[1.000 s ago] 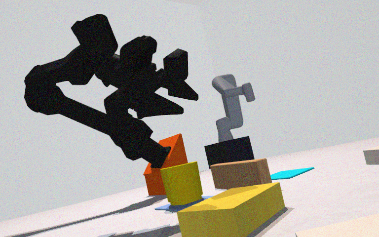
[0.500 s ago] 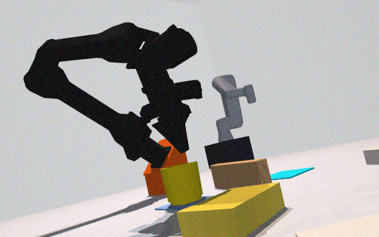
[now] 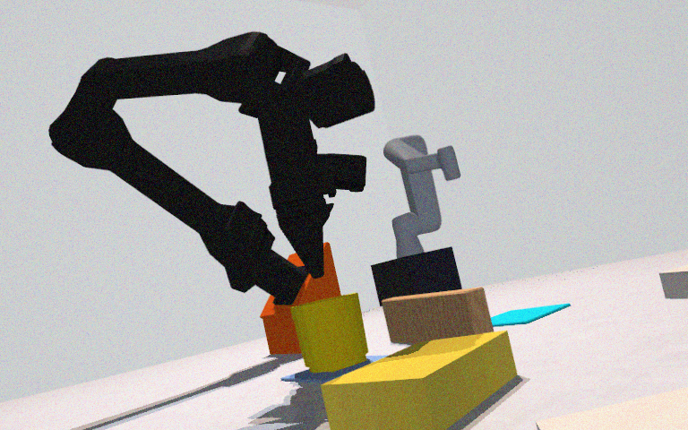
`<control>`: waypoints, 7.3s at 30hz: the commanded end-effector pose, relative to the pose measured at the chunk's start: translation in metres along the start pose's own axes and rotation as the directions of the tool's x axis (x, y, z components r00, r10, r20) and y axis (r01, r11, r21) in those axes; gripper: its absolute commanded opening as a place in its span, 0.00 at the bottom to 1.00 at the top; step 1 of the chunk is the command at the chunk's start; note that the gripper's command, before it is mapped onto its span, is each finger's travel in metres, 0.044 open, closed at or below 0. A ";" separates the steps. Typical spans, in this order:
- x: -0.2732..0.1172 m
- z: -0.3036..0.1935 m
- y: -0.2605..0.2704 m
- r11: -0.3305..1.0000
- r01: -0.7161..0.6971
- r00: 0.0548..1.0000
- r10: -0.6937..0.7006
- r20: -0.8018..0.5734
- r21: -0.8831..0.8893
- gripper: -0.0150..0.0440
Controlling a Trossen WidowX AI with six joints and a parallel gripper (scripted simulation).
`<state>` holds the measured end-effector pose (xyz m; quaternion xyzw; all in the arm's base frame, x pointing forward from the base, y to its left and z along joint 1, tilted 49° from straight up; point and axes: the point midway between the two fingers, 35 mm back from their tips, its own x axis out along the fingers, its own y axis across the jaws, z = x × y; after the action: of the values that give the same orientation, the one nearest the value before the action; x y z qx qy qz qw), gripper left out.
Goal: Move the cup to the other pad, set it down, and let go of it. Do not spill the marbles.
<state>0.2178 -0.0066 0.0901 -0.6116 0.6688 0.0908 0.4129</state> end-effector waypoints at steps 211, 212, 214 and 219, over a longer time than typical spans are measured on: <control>-0.015 0.169 0.035 1.000 0.005 1.000 -0.005 0.003 -0.006 0.25; -0.015 0.171 0.035 1.000 0.005 1.000 -0.005 0.003 -0.006 0.25; -0.015 0.175 0.036 1.000 0.005 1.000 -0.005 0.003 -0.006 0.25; -0.016 0.184 0.038 1.000 0.005 1.000 -0.005 0.003 -0.005 0.25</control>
<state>0.2620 0.1221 -0.0280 -0.6158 0.6668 0.0920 0.4095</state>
